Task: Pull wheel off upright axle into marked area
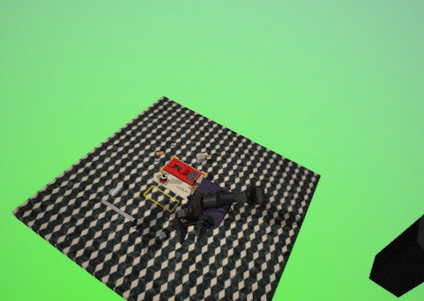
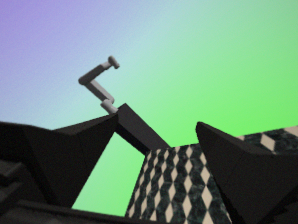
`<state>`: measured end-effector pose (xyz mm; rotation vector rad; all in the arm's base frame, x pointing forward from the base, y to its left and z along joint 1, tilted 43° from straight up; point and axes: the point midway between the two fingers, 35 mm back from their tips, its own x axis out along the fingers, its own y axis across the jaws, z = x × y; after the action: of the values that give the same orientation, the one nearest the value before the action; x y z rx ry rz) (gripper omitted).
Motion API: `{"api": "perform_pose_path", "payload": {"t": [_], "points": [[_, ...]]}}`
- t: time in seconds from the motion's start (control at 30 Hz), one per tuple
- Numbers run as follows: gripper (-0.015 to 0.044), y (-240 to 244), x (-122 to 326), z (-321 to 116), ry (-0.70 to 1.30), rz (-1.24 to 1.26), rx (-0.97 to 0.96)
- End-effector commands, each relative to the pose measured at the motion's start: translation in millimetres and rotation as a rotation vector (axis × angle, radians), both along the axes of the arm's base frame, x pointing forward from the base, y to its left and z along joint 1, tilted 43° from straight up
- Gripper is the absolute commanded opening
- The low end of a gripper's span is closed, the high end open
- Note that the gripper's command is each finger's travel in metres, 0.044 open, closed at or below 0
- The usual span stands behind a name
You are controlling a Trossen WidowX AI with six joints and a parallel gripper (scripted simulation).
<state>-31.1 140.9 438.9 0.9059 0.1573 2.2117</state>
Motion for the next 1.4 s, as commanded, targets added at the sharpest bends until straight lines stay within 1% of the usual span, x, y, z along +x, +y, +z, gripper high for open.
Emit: {"api": "perform_pose_path", "payload": {"t": [0.0, 0.1, 0.4, 0.57, 0.67, 0.87, 1.07, 1.2, 1.37], "points": [[0.0374, 1.4, 1.8, 0.3, 0.003, -0.006, -0.003], [0.03, 20.1, 28.6, 2.8, 0.049, -0.084, -0.042], [0.03, 74.3, 142.7, -10.3, 0.192, -0.404, -0.209], [0.03, 89.2, 209.3, -30.9, 0.237, -0.594, -0.315], [0.03, 92.6, 241.8, -46.5, 0.261, -0.677, -0.383], [0.03, 89.7, 309.8, -97.7, 0.347, -0.816, -0.583], [0.03, 71.8, 365.2, -157.1, 0.409, -0.919, -0.803], [0.03, 52.7, 393.3, -199.5, 0.433, -0.959, -0.961], [0.03, 22.8, 415.4, -254.4, 0.47, -0.953, -1.168]]}}
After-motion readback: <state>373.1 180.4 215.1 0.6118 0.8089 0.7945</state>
